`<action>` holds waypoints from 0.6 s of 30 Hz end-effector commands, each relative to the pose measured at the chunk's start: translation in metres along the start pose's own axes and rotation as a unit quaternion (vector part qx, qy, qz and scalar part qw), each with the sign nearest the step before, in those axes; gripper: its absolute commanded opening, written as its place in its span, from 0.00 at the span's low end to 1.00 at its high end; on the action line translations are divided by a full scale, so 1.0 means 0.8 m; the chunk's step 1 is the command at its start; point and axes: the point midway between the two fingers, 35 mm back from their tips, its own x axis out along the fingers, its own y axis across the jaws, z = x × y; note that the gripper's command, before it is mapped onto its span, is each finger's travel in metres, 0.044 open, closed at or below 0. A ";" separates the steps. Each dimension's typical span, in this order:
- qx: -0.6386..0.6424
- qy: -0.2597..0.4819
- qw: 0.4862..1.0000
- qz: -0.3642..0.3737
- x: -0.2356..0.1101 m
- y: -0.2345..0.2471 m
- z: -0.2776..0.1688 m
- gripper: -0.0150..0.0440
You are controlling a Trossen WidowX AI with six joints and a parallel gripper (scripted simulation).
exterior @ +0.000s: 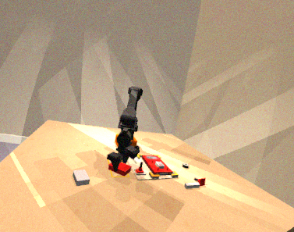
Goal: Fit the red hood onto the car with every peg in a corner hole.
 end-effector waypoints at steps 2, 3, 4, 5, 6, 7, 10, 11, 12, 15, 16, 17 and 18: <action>0.000 0.000 1.000 0.000 -0.001 0.000 0.000 0.83; 0.000 0.000 1.000 0.000 -0.001 0.000 0.000 0.82; 0.000 0.000 1.000 0.000 -0.001 0.000 0.000 0.81; 0.000 0.000 1.000 0.000 -0.001 0.000 0.000 0.80; 0.000 0.000 1.000 0.000 -0.001 0.000 0.000 0.79; 0.000 0.000 1.000 0.000 -0.001 0.000 0.000 0.78; 0.000 0.000 1.000 0.000 0.000 0.000 0.000 0.71; 0.000 0.000 1.000 0.000 -0.001 0.000 0.000 0.66; 0.000 0.000 1.000 0.000 -0.001 0.000 0.000 0.62; 0.000 0.000 1.000 0.000 -0.005 0.000 0.000 0.49; 0.000 0.000 1.000 0.000 -0.007 0.000 0.000 0.44; 0.000 0.000 1.000 0.000 -0.009 0.000 0.000 0.40; 0.000 0.000 1.000 0.000 -0.011 0.000 0.000 0.35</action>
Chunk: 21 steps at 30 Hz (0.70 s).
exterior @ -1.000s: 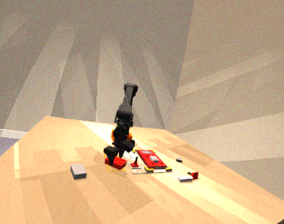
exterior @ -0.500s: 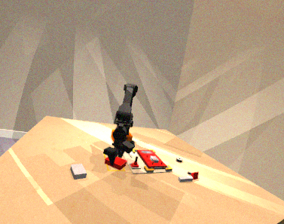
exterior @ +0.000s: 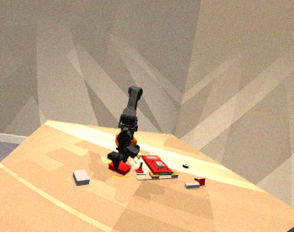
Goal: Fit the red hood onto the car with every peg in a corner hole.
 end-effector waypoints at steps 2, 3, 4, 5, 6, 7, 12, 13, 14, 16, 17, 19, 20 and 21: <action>0.000 -0.001 1.000 -0.003 -0.013 -0.001 0.001 0.26; 0.000 -0.001 1.000 -0.003 -0.015 -0.001 0.001 0.25; 0.000 -0.001 1.000 -0.003 -0.017 -0.001 0.001 0.25; 0.000 -0.001 1.000 -0.003 -0.020 -0.001 0.001 0.25; 0.000 -0.001 1.000 -0.003 -0.023 -0.001 0.001 0.25; 0.000 -0.001 1.000 -0.003 -0.027 -0.002 0.001 0.25; 0.000 -0.001 1.000 -0.003 -0.046 -0.002 0.001 0.25; 0.000 -0.001 1.000 -0.003 -0.050 -0.002 0.001 0.25; 0.000 -0.001 1.000 -0.003 -0.054 -0.002 0.001 0.25; 0.000 -0.001 1.000 -0.003 -0.062 -0.002 0.001 0.25; 0.000 -0.001 1.000 -0.003 -0.066 -0.002 0.001 0.25; 0.000 -0.001 1.000 -0.003 -0.074 -0.002 0.001 0.25; 0.000 -0.001 1.000 -0.003 -0.078 -0.002 0.001 0.25; 0.000 -0.001 1.000 -0.003 -0.081 -0.002 0.001 0.25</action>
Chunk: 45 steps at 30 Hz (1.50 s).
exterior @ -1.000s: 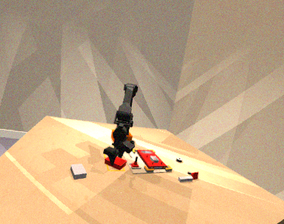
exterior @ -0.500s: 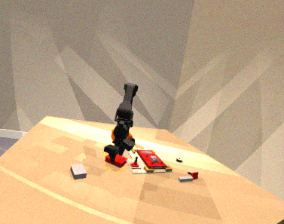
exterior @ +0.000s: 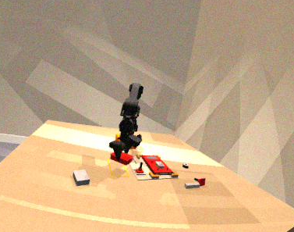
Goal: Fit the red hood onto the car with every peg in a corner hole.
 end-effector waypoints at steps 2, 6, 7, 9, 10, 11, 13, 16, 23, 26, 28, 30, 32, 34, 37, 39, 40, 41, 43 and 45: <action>0.002 -0.001 1.000 -0.004 -0.021 -0.001 0.001 0.25; 0.002 -0.001 1.000 -0.004 -0.034 -0.001 0.001 0.25; 0.002 -0.001 1.000 -0.004 -0.037 -0.001 0.001 0.25; 0.002 -0.001 1.000 -0.004 -0.042 -0.001 0.001 0.25; 0.002 -0.001 1.000 -0.004 -0.044 -0.001 0.001 0.25; 0.002 -0.001 1.000 -0.004 -0.046 -0.001 0.001 0.25; 0.002 -0.001 1.000 -0.004 -0.049 -0.001 0.001 0.25; 0.002 -0.001 1.000 -0.004 -0.052 -0.001 0.001 0.25; 0.036 -0.001 0.999 -0.001 -0.046 0.010 0.022 0.25; 0.056 -0.001 0.998 -0.001 -0.046 0.016 0.034 0.25; 0.069 -0.001 0.998 -0.001 -0.046 0.020 0.041 0.25; 0.082 -0.002 0.997 0.000 -0.047 0.025 0.049 0.25; 0.095 -0.002 0.996 0.000 -0.047 0.029 0.056 0.25; 0.108 -0.002 0.994 0.000 -0.047 0.034 0.063 0.25; 0.127 -0.002 0.992 0.000 -0.047 0.041 0.074 0.25; 0.140 -0.002 0.990 0.000 -0.047 0.046 0.081 0.25; 0.147 -0.002 0.989 0.000 -0.047 0.049 0.085 0.25; 0.153 -0.002 0.988 0.000 -0.047 0.051 0.088 0.25; 0.166 -0.003 0.986 0.000 -0.048 0.057 0.095 0.25; 0.179 -0.003 0.984 0.000 -0.048 0.062 0.102 0.25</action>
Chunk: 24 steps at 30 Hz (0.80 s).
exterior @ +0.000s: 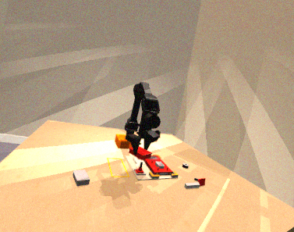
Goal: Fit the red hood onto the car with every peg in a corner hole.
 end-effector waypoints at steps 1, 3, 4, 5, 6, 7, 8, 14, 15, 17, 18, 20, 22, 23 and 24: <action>0.026 0.001 1.000 -0.002 0.000 0.014 0.009 0.25; 0.039 0.001 0.999 -0.002 0.000 0.021 0.013 0.25; 0.045 0.001 0.999 -0.002 -0.001 0.025 0.015 0.25; 0.052 0.001 0.999 -0.002 -0.001 0.028 0.017 0.25; 0.058 0.000 0.998 -0.002 -0.001 0.032 0.019 0.25; 0.065 0.000 0.998 -0.002 -0.001 0.036 0.021 0.25; 0.071 0.000 0.997 -0.002 -0.001 0.040 0.024 0.25; 0.111 0.000 0.994 -0.002 -0.001 0.063 0.035 0.25; 0.117 0.000 0.993 -0.002 -0.001 0.066 0.037 0.25; 0.130 0.000 0.992 -0.002 -0.002 0.074 0.040 0.25; 0.137 0.000 0.991 -0.002 -0.002 0.078 0.042 0.25; 0.149 -0.001 0.989 -0.002 -0.002 0.086 0.045 0.25; 0.162 -0.001 0.987 -0.002 -0.002 0.094 0.048 0.25; 0.169 -0.001 0.986 -0.002 -0.002 0.098 0.049 0.25; 0.175 -0.001 0.985 -0.002 -0.002 0.102 0.051 0.25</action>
